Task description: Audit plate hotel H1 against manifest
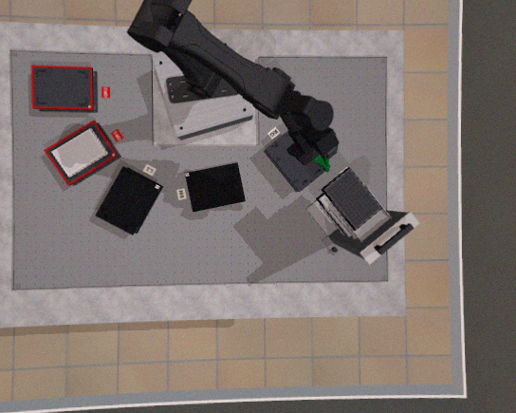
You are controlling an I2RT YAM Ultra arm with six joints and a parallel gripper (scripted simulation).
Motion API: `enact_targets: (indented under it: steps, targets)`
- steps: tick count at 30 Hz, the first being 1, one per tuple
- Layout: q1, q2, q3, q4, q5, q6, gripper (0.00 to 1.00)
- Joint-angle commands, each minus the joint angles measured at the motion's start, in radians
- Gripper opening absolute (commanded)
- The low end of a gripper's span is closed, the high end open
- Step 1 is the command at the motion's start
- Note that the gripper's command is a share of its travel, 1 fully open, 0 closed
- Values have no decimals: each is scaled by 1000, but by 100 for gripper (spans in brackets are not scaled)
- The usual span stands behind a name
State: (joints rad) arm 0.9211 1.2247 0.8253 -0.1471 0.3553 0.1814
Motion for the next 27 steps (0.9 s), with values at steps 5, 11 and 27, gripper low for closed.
enact_targets:
  steps: [5, 11, 27]
  targets:
    - [-5, 7, 26, 22, -3, -6, 0]
    - [-11, 22, 37, 28, -9, -9, 0]
    - [-25, 58, 62, 40, -21, -16, 0]
